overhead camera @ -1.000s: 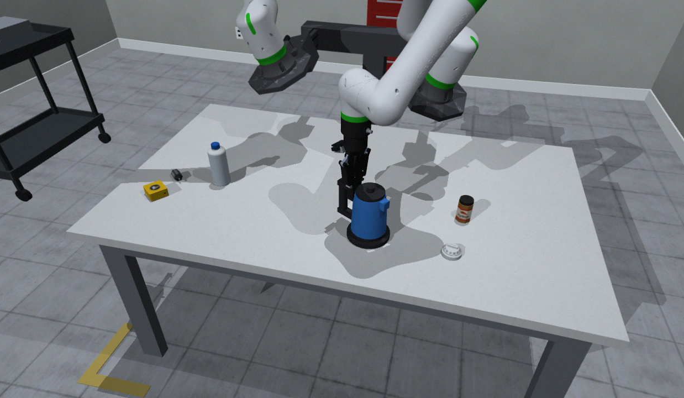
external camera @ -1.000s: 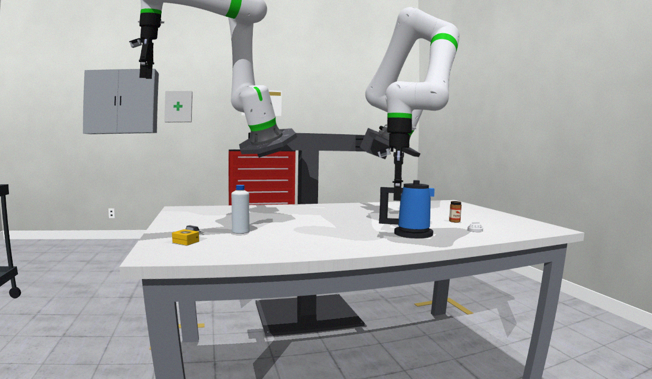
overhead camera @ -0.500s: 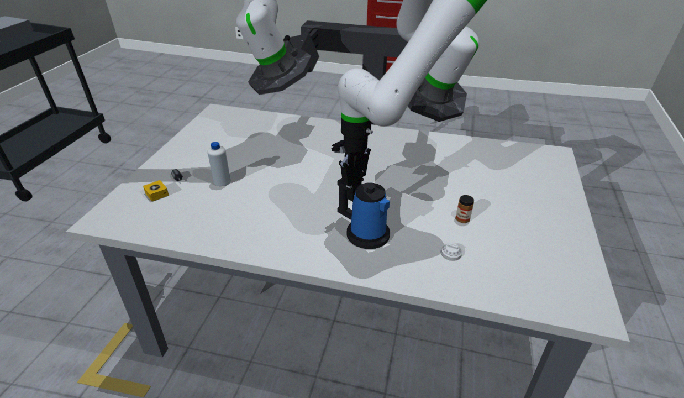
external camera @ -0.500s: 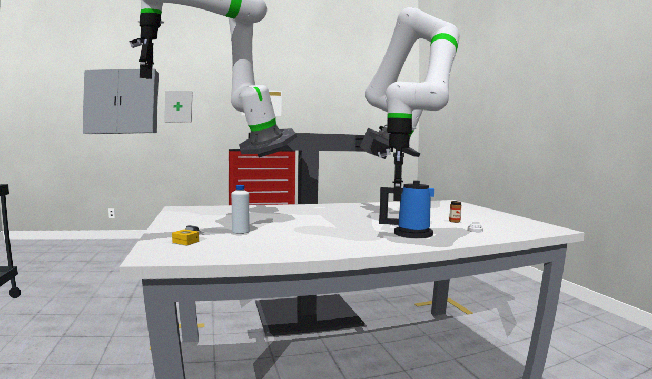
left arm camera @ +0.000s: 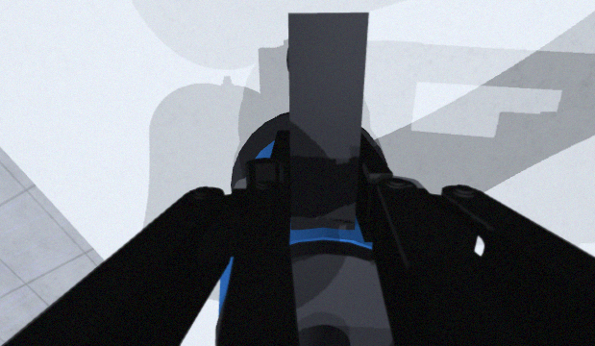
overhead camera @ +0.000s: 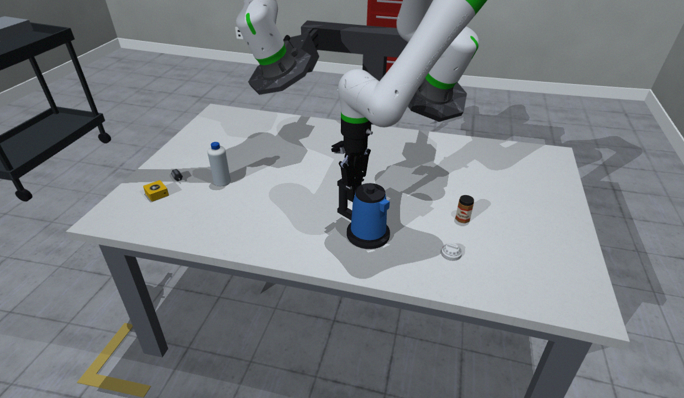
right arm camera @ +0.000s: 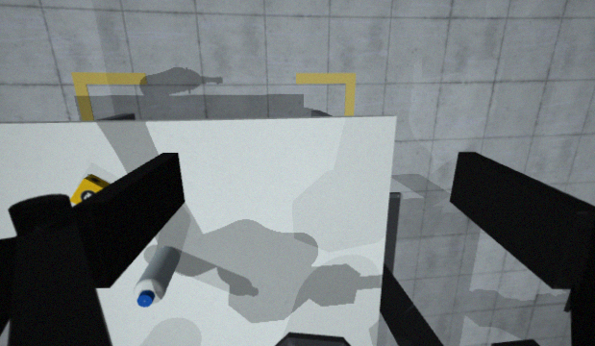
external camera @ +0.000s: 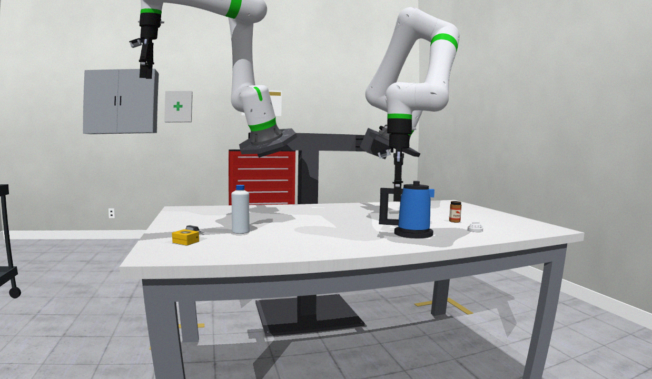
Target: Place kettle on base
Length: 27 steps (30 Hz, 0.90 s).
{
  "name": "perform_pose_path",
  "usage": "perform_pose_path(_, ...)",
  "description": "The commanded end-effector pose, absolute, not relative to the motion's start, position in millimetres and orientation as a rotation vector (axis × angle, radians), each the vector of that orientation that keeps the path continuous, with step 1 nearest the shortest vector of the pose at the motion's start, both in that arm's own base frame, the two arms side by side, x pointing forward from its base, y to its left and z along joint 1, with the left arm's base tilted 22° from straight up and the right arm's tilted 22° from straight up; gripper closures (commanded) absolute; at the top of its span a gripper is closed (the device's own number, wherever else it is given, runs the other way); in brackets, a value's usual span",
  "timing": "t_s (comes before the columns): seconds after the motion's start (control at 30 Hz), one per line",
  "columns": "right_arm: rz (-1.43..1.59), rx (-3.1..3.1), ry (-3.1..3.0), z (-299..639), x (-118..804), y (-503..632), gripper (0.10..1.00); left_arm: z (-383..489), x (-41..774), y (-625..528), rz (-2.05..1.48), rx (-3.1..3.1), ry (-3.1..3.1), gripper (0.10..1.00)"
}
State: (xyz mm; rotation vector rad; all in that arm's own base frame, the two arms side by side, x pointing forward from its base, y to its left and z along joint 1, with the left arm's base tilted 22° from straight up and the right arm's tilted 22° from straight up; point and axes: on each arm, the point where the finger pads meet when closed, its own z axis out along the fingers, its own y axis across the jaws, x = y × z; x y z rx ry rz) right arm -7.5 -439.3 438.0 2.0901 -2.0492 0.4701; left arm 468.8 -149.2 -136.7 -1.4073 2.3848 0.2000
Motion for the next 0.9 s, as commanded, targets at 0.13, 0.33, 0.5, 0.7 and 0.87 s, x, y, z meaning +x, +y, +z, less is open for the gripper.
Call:
perform_pose_path(0.13,0.472,2.088,-2.048,439.1,-8.0,-439.2,0.098,-135.8,469.4,-150.2,0.197,-1.408,2.384,0.576)
perform_pose_path(0.33,0.472,2.088,-2.048,439.1,-8.0,-439.2,0.098,-135.8,469.4,-150.2,0.197,-1.408,2.384,0.576)
perform_pose_path(0.5,0.472,2.088,-2.048,439.1,-8.0,-439.2,0.098,-135.8,469.4,-150.2,0.197,-1.408,2.384,0.576)
perform_pose_path(0.7,0.472,2.088,-2.048,439.1,-8.0,-439.2,0.098,-135.8,469.4,-150.2,0.197,-1.408,2.384,0.576)
perform_pose_path(0.87,0.472,2.088,-2.048,439.1,-8.0,-439.2,0.098,-135.8,469.4,-150.2,0.197,-1.408,2.384,0.576)
